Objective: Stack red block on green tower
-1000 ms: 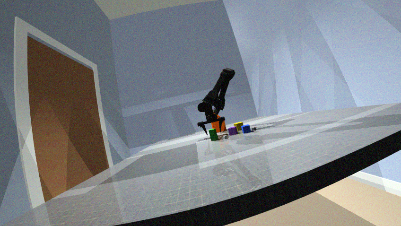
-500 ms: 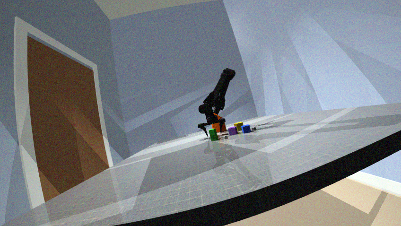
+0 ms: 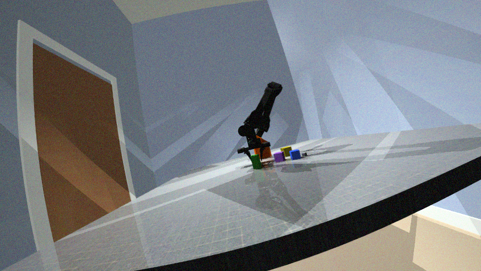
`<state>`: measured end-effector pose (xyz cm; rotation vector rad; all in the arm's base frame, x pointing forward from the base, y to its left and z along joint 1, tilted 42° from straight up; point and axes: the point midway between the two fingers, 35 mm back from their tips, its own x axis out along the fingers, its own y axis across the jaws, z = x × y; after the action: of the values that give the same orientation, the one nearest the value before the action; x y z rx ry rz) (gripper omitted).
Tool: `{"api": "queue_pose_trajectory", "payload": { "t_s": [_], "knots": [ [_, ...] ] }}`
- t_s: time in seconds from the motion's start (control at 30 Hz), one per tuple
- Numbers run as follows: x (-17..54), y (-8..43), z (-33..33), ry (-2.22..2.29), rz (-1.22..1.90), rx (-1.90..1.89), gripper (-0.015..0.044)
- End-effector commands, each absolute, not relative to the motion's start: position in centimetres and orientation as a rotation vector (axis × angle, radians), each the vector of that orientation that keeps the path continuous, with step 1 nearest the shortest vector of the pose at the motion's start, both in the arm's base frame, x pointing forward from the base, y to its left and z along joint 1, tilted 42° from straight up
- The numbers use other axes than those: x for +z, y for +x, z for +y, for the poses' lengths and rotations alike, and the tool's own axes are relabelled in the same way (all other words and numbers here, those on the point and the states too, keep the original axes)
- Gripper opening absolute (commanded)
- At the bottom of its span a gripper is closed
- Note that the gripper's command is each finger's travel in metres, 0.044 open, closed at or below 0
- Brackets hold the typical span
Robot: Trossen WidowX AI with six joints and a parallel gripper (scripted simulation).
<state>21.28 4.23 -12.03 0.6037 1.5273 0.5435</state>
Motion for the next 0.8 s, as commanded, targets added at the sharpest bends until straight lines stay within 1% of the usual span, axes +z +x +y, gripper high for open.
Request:
{"api": "queue_pose_trajectory", "payload": {
  "t_s": [0.0,0.23,0.33,0.77],
  "knots": [
    [-12.0,21.2,4.3,0.609,1.527,0.543,0.0125],
    [-12.0,21.2,4.3,0.609,1.527,0.543,0.0078],
    [-11.7,21.3,3.9,0.609,1.527,0.542,0.0],
    [-7.4,21.5,0.0,0.607,1.527,0.54,0.0]
  ]
}}
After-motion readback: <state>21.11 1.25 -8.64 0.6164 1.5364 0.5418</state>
